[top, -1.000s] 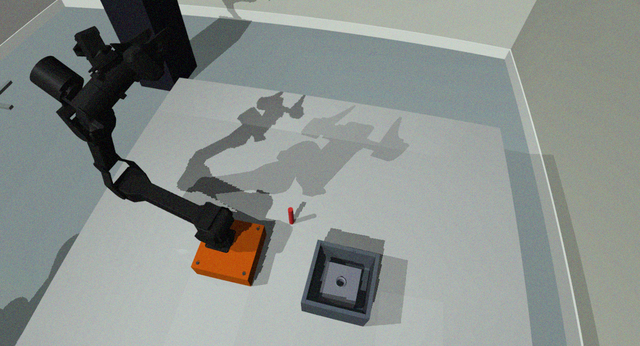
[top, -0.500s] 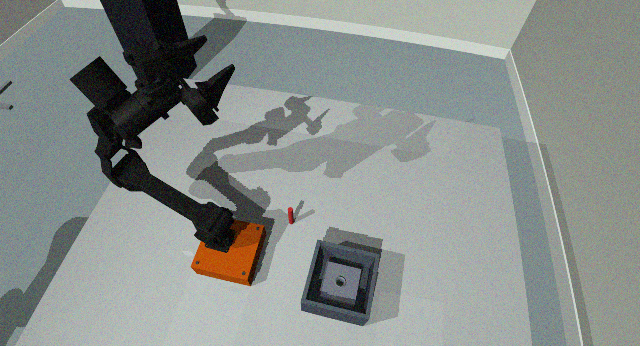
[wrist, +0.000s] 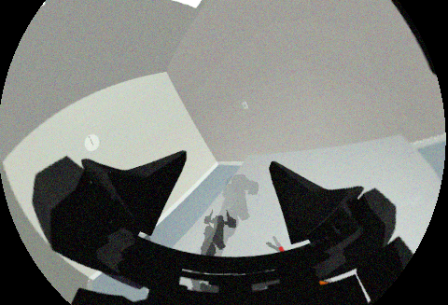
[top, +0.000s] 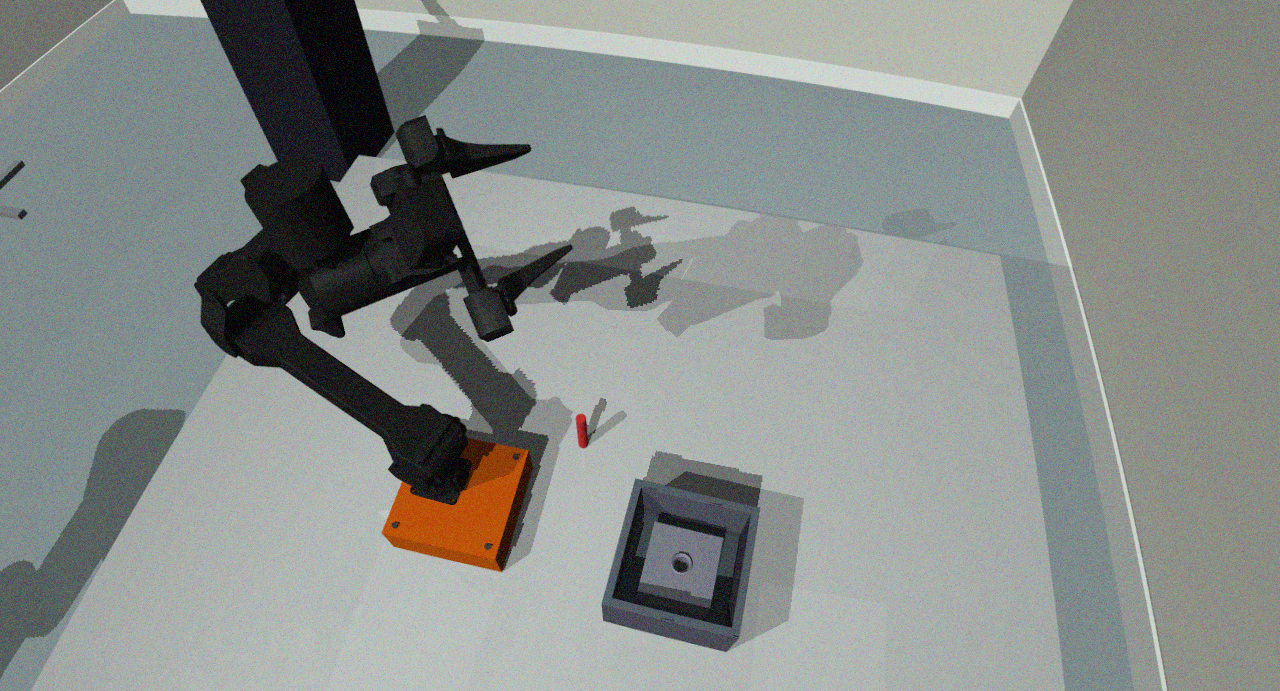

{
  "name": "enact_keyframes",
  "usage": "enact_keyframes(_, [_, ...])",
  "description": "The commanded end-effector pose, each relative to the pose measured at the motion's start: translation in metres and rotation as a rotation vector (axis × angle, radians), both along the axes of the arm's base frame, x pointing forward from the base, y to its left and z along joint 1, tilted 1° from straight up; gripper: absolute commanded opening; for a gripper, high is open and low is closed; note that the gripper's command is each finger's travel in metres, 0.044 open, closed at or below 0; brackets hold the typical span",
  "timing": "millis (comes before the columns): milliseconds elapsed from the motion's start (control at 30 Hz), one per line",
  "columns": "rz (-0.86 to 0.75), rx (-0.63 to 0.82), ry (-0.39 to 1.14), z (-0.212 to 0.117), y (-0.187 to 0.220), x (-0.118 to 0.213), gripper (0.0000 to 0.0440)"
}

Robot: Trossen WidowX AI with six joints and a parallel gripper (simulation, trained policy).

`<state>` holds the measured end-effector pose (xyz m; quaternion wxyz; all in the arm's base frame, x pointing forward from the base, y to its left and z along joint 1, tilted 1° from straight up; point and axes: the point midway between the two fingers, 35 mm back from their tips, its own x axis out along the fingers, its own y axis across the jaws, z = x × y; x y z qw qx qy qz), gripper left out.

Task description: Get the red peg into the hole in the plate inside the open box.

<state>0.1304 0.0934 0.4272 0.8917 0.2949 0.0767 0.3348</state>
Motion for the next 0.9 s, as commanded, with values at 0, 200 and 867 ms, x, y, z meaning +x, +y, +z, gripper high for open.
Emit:
enact_keyframes(0, [-0.025, 0.044, 0.112, -0.015, -0.005, 0.018, 0.0440])
enact_keyframes(200, [-0.072, 0.101, 0.306, -0.044, -0.011, 0.044, 0.0440])
enact_keyframes(867, [-0.264, 0.127, 0.963, -0.163, -0.006, 0.081, 0.0440])
